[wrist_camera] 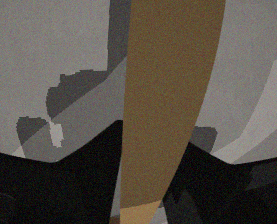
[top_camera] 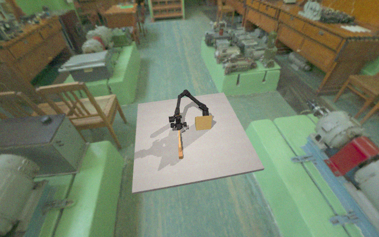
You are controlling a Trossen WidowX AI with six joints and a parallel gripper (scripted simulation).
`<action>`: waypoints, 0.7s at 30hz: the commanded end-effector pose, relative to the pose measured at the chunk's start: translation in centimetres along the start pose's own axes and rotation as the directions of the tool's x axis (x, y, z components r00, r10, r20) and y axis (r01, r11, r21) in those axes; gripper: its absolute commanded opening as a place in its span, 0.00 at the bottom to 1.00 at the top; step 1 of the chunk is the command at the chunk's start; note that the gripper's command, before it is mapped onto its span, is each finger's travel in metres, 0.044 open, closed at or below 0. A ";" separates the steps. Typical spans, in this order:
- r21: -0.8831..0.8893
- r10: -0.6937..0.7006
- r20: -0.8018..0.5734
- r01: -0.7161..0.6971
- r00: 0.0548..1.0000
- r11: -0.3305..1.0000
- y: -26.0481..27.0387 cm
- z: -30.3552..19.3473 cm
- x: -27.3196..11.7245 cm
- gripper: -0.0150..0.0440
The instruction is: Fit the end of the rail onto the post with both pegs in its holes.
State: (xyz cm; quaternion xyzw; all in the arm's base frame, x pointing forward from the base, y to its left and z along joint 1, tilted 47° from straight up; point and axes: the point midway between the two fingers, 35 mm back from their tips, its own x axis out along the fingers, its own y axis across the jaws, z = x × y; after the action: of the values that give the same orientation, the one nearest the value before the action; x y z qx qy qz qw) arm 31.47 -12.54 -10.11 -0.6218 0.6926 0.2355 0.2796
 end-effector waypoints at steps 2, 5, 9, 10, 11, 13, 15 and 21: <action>-0.002 -0.001 -0.004 0.001 1.000 1.000 0.0 0.0 0.0 0.25; -0.002 -0.001 -0.004 0.001 1.000 1.000 0.0 0.0 0.0 0.25; -0.002 -0.001 -0.004 0.001 1.000 1.000 0.0 0.0 -0.2 0.25; -0.001 -0.001 -0.004 0.001 1.000 1.000 0.0 0.0 -0.3 0.25; -0.001 -0.001 -0.004 0.001 1.000 1.000 0.0 0.0 -0.3 0.25; -0.001 -0.001 -0.004 0.001 1.000 1.000 0.0 0.0 -0.4 0.25; -0.001 -0.001 -0.004 0.001 1.000 1.000 0.0 0.0 -0.5 0.25; -0.001 -0.001 -0.004 0.001 1.000 1.000 -0.1 0.0 -0.8 0.25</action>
State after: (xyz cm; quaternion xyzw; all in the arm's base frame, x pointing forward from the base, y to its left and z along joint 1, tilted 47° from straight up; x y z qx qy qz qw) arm 31.33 -12.39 -9.78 -0.6196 0.6967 0.2327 0.2766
